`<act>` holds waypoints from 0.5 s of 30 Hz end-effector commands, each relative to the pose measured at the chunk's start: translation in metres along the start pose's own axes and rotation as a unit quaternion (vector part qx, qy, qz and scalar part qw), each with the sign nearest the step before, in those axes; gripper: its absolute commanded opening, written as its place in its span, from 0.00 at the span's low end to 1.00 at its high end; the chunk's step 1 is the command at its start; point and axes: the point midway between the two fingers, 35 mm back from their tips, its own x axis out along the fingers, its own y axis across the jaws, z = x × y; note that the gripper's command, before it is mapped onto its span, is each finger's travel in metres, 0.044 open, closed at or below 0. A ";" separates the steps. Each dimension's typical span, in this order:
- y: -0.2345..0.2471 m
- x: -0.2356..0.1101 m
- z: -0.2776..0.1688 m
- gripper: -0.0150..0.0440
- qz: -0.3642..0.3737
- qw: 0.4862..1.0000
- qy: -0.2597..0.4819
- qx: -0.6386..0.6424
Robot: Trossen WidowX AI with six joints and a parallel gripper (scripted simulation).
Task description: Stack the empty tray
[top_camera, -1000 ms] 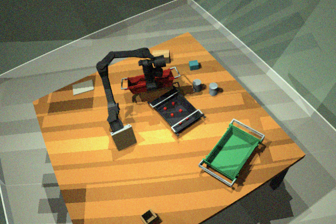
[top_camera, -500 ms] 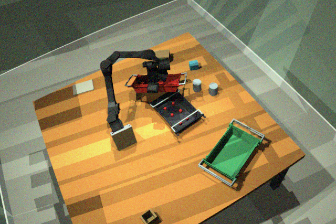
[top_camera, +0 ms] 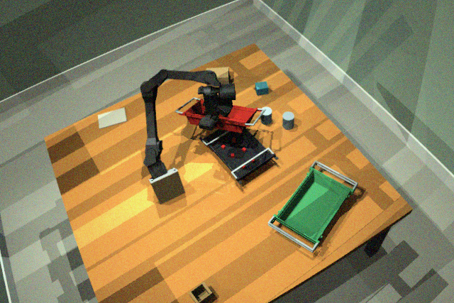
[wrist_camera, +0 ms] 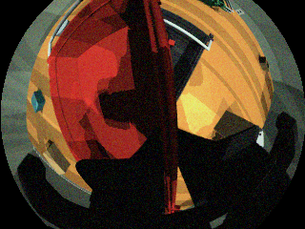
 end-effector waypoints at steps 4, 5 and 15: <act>-0.007 -0.008 0.015 0.25 0.011 0.998 -0.007 0.057; -0.008 -0.008 0.017 0.25 0.012 0.998 -0.006 0.065; -0.022 -0.009 0.034 0.25 0.015 0.989 -0.002 0.150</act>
